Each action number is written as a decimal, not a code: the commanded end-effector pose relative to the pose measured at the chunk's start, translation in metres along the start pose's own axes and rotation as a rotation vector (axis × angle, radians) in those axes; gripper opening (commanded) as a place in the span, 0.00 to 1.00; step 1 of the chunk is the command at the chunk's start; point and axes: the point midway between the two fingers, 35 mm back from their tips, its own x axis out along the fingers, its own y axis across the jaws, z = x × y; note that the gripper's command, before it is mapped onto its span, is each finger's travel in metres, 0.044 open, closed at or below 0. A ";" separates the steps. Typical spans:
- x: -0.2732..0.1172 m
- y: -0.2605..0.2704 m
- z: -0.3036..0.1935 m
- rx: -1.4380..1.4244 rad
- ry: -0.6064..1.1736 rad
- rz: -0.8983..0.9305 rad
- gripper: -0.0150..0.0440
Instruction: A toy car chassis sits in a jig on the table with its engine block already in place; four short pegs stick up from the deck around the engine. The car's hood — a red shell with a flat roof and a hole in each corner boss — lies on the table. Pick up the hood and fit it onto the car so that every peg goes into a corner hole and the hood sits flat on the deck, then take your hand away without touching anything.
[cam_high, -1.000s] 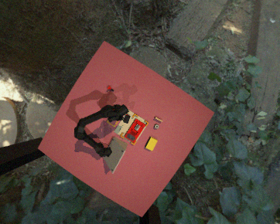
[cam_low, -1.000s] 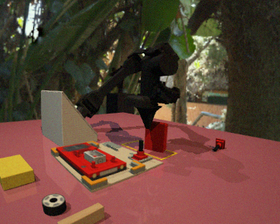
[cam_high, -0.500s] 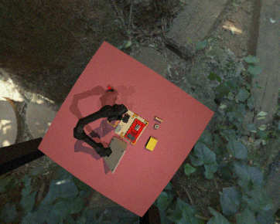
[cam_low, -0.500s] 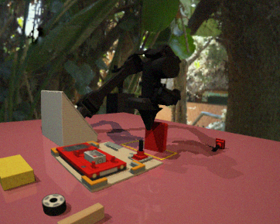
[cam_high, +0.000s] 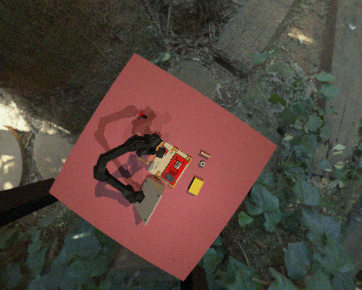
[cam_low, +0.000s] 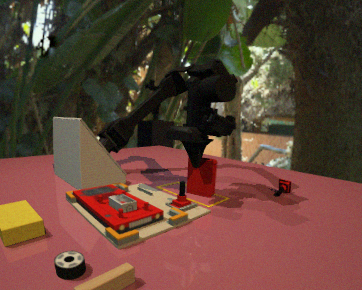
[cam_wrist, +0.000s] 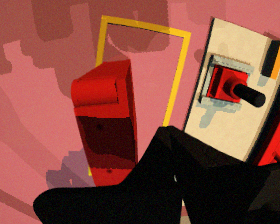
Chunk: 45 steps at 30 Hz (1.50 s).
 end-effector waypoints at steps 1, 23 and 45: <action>-0.001 0.007 0.000 0.005 -0.003 0.004 0.25; -0.001 0.029 0.000 0.005 -0.003 0.005 0.25; -0.001 0.052 -0.001 0.005 -0.004 0.008 0.25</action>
